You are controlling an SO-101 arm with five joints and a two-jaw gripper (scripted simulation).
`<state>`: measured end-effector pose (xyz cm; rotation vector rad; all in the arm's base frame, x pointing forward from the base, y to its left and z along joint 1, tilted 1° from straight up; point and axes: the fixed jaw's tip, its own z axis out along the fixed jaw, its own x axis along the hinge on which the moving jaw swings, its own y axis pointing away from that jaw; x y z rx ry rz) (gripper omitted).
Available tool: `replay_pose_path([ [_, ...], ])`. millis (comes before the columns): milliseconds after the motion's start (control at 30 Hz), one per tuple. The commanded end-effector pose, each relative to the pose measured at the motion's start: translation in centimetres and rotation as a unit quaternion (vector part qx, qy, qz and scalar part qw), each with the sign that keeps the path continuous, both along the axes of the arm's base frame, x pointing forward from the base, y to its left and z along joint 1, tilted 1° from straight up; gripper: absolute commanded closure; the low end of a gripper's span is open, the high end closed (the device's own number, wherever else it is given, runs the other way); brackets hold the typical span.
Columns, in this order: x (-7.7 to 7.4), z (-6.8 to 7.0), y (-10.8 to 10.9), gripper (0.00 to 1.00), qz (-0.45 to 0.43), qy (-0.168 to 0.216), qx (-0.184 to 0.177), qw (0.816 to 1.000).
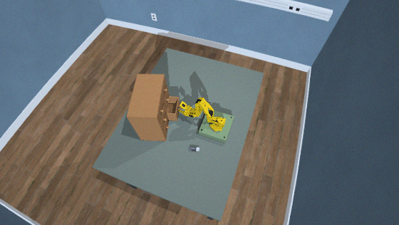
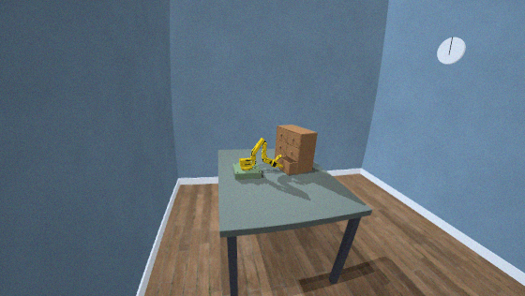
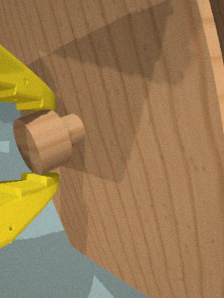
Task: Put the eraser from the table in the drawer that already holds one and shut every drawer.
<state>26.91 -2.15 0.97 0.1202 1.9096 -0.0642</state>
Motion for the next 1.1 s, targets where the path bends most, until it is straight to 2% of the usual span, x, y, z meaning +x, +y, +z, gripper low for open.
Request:
replay_pose_path([
  [0, 0.0, 0.2, 0.9, 1.0, 0.017, 0.0, 0.001, 1.0],
  [133, 0.0, 0.2, 0.9, 1.0, 0.017, 0.0, 0.001, 1.0],
  [533, 1.6, 0.1, -0.1, 1.0, 0.003, 0.0, -0.004, 1.0],
  [700, 1.6, 0.1, -0.1, 1.0, 0.003, 0.0, -0.004, 1.0],
  [1067, 2.7, 0.1, 0.2, 1.0, 0.011, 0.0, -0.004, 1.0],
])
